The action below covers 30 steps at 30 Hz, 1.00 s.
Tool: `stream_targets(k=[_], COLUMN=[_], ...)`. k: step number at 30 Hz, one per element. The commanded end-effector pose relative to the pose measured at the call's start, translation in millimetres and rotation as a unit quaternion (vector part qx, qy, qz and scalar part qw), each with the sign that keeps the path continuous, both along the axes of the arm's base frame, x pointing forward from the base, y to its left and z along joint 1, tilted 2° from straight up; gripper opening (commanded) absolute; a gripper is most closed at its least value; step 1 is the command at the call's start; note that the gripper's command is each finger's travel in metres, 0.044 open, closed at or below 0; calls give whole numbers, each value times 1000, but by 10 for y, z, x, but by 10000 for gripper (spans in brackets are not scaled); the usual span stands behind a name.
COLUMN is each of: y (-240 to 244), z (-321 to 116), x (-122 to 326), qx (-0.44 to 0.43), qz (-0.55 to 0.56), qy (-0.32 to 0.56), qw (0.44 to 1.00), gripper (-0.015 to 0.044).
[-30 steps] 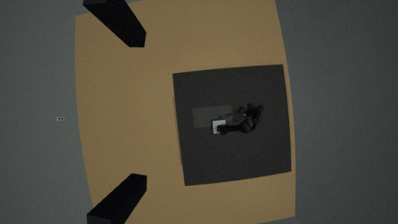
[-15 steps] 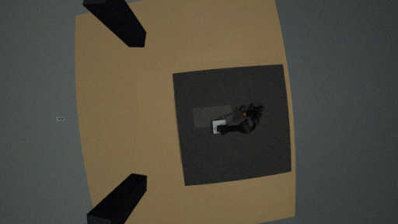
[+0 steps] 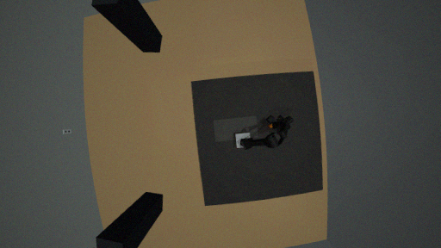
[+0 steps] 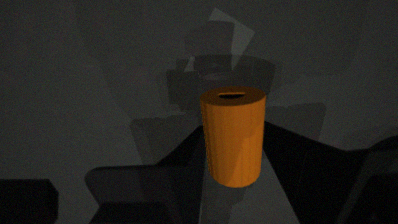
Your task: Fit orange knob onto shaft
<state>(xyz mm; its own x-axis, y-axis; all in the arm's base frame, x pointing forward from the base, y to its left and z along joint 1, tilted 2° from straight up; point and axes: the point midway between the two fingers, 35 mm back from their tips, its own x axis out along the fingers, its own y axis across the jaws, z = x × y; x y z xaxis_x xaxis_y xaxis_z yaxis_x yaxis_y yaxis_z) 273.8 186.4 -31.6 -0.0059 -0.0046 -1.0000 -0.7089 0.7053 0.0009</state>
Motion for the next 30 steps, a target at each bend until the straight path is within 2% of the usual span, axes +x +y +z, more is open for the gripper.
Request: stream_targets(k=[1, 13, 22, 30], y=[8, 8, 8, 8], z=[13, 13, 13, 13], x=[6, 6, 6, 6], qx=[2, 1, 1, 0], qz=[-63, -258, -271, -387], qy=[-1, -2, -2, -2], qw=[998, 966, 962, 922], gripper=[181, 181, 181, 181])
